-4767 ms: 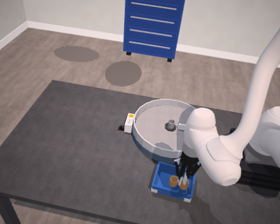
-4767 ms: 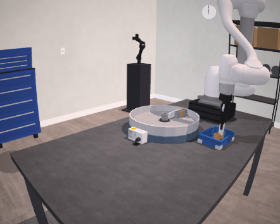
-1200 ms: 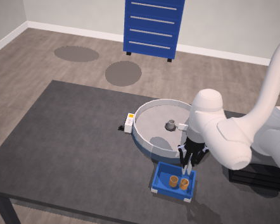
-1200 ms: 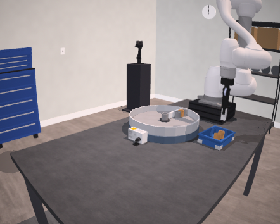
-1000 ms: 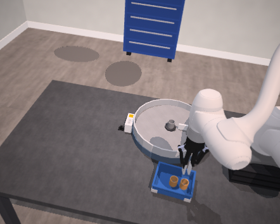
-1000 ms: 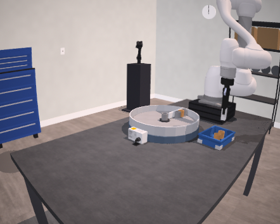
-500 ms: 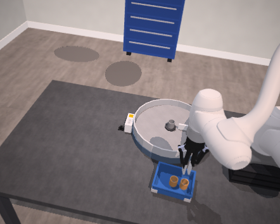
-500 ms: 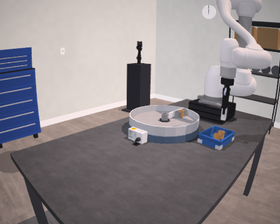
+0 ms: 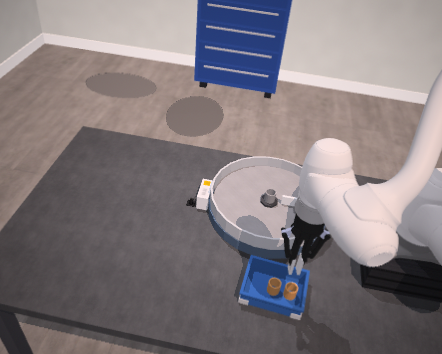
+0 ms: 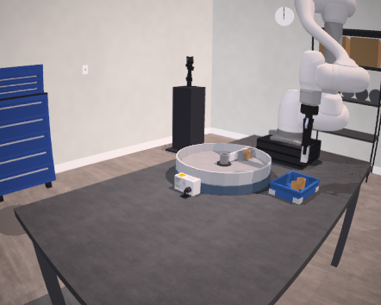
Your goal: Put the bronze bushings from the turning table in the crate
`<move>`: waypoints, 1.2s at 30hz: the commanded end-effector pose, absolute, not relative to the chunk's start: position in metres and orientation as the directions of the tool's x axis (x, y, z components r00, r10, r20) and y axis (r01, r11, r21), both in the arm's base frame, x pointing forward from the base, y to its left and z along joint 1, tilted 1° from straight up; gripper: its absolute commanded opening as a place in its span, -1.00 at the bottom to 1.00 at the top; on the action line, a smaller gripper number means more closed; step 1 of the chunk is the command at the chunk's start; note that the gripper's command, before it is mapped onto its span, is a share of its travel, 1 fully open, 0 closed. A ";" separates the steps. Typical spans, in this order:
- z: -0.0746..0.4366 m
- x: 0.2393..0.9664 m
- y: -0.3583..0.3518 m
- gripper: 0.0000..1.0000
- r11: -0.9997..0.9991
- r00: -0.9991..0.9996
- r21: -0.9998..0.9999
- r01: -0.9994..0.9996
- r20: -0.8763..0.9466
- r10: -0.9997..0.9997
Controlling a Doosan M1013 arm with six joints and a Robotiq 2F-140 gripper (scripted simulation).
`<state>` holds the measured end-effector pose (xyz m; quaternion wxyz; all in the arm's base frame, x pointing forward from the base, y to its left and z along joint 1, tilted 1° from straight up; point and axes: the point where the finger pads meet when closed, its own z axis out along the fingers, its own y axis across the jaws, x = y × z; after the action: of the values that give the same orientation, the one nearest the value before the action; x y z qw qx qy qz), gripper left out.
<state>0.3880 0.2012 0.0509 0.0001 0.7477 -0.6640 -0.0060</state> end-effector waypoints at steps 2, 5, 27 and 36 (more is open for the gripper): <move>0.054 0.389 0.202 -0.79 -0.115 0.115 0.007 -0.993 -0.009 -0.993; 0.054 0.389 0.202 -0.79 -0.115 0.115 0.007 -0.993 -0.009 -0.993; 0.054 0.389 0.201 -0.81 -0.115 0.115 0.007 -0.993 -0.009 -0.993; 0.054 0.388 0.199 -0.81 -0.131 0.131 0.007 -0.991 -0.009 -0.991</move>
<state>0.3884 0.2010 0.0517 -0.0007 0.7495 -0.6620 -0.0056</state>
